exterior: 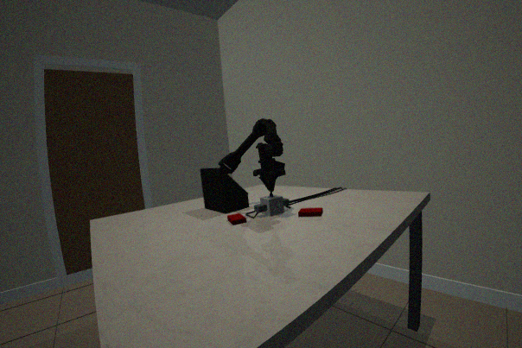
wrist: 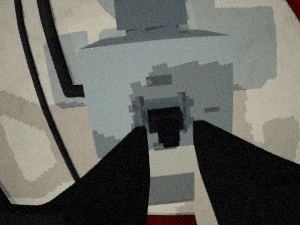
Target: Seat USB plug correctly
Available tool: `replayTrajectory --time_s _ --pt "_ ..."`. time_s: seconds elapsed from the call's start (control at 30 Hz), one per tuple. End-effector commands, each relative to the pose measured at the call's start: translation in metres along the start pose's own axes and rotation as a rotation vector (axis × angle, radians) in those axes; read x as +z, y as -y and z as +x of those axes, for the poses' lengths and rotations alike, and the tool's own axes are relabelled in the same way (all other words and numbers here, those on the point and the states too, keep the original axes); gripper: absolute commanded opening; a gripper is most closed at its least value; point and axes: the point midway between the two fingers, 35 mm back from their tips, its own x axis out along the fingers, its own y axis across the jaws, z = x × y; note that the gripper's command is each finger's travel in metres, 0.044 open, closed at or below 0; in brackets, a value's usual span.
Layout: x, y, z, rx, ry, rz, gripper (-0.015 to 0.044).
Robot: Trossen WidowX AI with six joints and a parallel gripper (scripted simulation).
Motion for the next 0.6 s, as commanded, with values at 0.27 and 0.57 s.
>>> replayTrajectory --time_s 0.27,0.57 --pt "0.000 0.000 -0.002 0.000 0.000 0.000 0.0095" --pt "0.000 0.000 -0.011 0.000 -0.001 0.000 0.0095"
